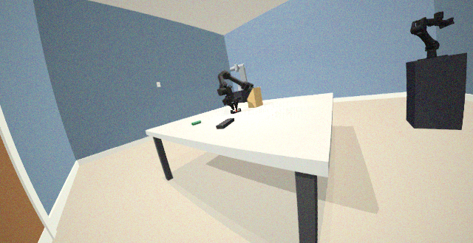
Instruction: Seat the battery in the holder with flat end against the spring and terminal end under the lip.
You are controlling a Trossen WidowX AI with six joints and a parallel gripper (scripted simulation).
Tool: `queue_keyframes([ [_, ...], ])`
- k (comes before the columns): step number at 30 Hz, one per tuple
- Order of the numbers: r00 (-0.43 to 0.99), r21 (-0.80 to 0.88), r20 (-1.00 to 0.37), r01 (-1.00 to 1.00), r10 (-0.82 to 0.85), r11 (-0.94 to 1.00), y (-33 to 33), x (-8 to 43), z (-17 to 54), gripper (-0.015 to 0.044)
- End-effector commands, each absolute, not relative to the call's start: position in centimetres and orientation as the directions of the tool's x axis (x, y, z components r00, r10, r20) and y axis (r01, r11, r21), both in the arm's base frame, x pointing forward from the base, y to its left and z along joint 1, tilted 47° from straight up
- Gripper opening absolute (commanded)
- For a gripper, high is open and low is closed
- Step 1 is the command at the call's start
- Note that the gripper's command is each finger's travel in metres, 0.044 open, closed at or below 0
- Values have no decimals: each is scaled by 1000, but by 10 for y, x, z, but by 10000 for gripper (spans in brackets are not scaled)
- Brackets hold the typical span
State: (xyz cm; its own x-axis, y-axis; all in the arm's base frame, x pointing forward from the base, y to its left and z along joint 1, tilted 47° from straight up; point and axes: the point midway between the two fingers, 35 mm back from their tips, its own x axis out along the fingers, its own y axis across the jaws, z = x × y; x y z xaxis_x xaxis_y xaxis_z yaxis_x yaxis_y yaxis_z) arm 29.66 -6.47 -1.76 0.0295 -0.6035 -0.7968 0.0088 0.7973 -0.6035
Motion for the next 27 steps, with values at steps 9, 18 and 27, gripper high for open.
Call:
queue_keyframes([
  [9, 33, -599, -800, 16, -599, 801, -11, 290, 33, 436],
  [18, 33, -599, -800, 16, -599, 801, -9, 288, 32, 440],
  [27, 33, -599, -800, 16, -599, 801, -9, 288, 32, 440],
])
